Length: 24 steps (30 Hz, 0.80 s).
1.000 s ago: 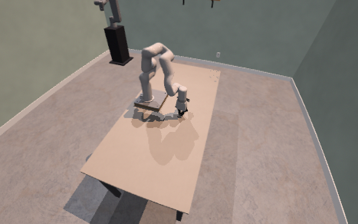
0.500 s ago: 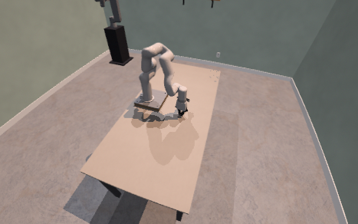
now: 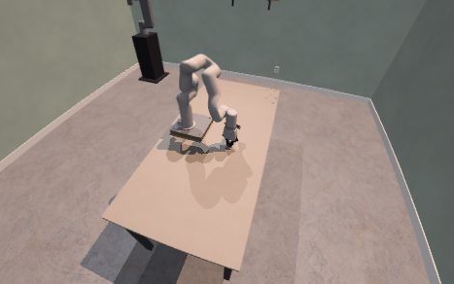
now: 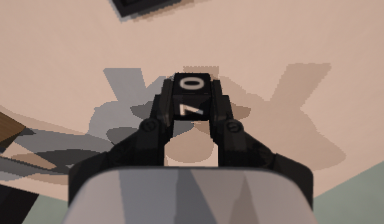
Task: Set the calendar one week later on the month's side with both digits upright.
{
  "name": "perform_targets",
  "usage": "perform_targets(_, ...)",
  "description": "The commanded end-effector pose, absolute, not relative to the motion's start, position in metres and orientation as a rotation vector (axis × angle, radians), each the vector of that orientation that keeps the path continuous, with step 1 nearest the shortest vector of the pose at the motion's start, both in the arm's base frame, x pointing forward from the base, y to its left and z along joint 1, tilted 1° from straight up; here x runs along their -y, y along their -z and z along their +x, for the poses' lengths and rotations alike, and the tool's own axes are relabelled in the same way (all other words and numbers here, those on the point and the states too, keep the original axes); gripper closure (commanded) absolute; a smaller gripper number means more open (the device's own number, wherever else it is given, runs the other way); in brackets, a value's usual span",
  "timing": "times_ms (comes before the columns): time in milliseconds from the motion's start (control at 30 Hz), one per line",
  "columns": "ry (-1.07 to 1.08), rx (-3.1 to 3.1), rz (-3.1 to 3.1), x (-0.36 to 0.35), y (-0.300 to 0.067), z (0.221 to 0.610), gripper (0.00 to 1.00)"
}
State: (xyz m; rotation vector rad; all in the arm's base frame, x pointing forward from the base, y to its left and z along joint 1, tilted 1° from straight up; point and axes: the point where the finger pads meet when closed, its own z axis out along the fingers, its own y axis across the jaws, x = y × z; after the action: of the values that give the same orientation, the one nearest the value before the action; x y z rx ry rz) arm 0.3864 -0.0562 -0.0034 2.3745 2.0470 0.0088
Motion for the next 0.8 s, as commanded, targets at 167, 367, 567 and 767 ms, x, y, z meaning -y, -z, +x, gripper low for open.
perform_targets(167, -0.012, -2.045, 2.373, 0.0564, 0.0024, 0.3876, 0.73)
perform_targets(367, -0.012, -2.045, 2.373, 0.0564, 0.0024, 0.3876, 0.73)
perform_targets(567, -0.012, -2.045, 2.373, 0.0564, 0.0024, 0.3876, 0.73)
perform_targets(767, -0.012, -2.045, 2.373, 0.0564, 0.0024, 0.3876, 0.69)
